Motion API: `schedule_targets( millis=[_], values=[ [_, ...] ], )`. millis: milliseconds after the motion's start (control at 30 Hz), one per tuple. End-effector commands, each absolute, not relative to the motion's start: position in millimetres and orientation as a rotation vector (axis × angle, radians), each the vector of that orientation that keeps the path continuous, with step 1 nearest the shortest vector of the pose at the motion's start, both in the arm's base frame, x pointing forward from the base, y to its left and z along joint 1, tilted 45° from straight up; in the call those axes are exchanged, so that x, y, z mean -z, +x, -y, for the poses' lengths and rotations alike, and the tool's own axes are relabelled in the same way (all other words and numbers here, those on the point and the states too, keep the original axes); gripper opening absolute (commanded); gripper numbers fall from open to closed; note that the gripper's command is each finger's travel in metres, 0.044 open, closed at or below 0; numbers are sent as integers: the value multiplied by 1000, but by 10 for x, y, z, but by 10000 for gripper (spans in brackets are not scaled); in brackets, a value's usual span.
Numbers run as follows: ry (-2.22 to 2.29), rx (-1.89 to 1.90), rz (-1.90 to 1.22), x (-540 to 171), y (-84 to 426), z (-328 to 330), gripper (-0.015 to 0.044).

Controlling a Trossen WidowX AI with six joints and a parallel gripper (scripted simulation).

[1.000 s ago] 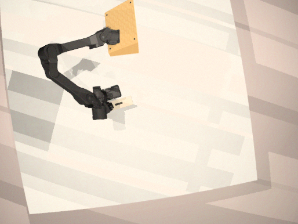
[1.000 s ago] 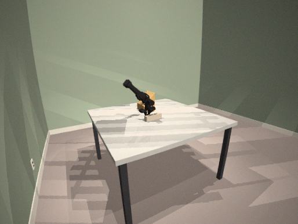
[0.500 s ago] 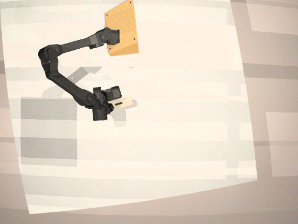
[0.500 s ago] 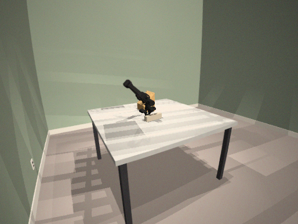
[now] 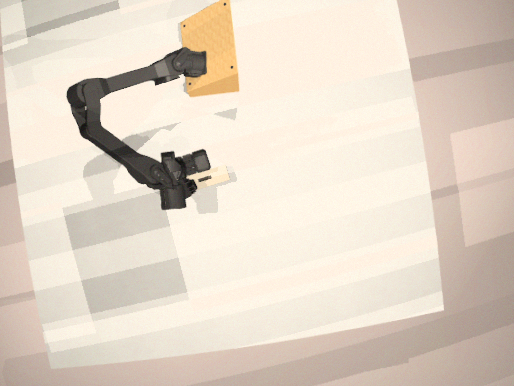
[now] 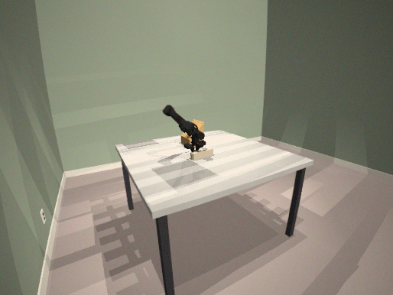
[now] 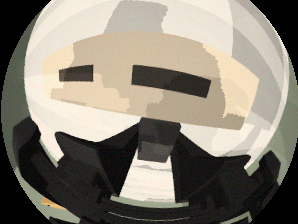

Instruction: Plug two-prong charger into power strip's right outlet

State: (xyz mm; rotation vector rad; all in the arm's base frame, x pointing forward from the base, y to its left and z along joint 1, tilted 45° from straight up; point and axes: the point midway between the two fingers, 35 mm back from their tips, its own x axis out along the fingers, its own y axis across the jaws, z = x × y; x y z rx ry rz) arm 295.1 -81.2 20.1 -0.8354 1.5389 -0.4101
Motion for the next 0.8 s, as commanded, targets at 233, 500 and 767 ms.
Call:
schedule_targets(
  millis=[233, 500, 767],
  values=[
    [-833, 415, -1535, -197, 3002, 803, 0],
    [-833, 415, -1535, -195, 3033, 796, 0],
    [-833, 415, -1535, -194, 3063, 787, 0]
  ],
)
